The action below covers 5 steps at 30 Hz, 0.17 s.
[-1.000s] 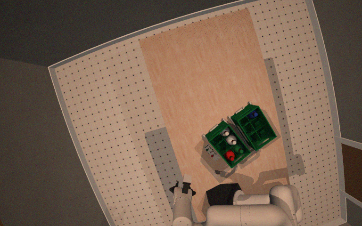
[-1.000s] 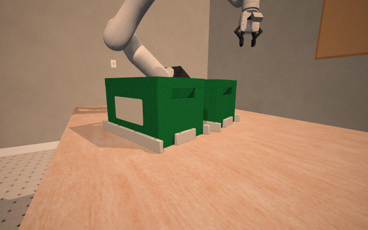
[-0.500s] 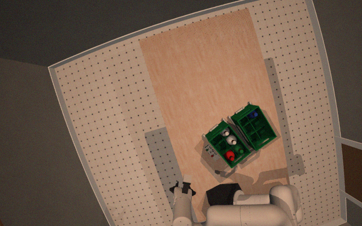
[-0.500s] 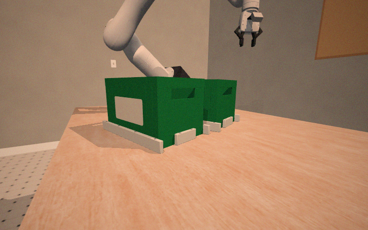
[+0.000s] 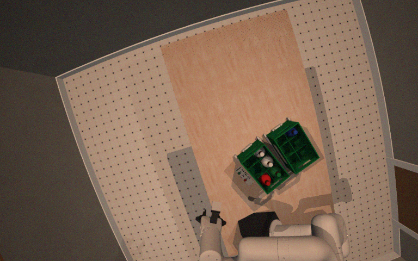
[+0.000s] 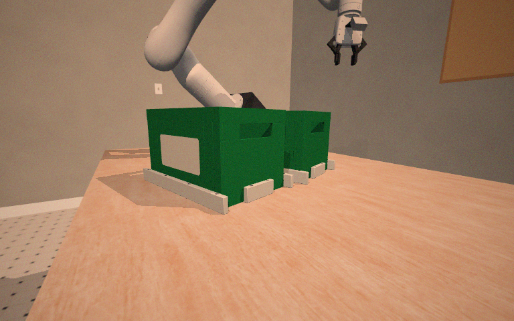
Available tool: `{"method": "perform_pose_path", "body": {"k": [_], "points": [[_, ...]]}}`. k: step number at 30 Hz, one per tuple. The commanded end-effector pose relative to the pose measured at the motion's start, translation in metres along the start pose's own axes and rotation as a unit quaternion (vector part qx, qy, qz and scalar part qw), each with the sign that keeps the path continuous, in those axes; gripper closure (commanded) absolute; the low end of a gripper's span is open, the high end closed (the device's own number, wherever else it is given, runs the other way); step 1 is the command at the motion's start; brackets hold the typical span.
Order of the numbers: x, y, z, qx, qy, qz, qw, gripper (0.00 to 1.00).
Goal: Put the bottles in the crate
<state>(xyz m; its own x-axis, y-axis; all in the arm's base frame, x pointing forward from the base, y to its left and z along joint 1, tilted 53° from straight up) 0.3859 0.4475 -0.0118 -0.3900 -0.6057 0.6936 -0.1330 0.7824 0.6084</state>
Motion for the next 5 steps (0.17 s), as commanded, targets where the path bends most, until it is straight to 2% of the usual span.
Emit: {"method": "perform_pose_path", "body": {"k": [1, 5], "points": [[-0.0002, 0.0012, -0.0003, 0.000, 0.000, -0.001, 1.000, 0.35], [-0.0002, 0.0012, -0.0003, 0.000, 0.000, -0.001, 1.000, 0.35]]}}
Point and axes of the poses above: the point where the finger pads meet when closed, its own y axis back along the fingers, its own x axis across the jaws, z = x × y, the point moved 10 cm from there along y, back along the fingers, and after that the axes turned 11 degrees about y, right-handed, at the moved point
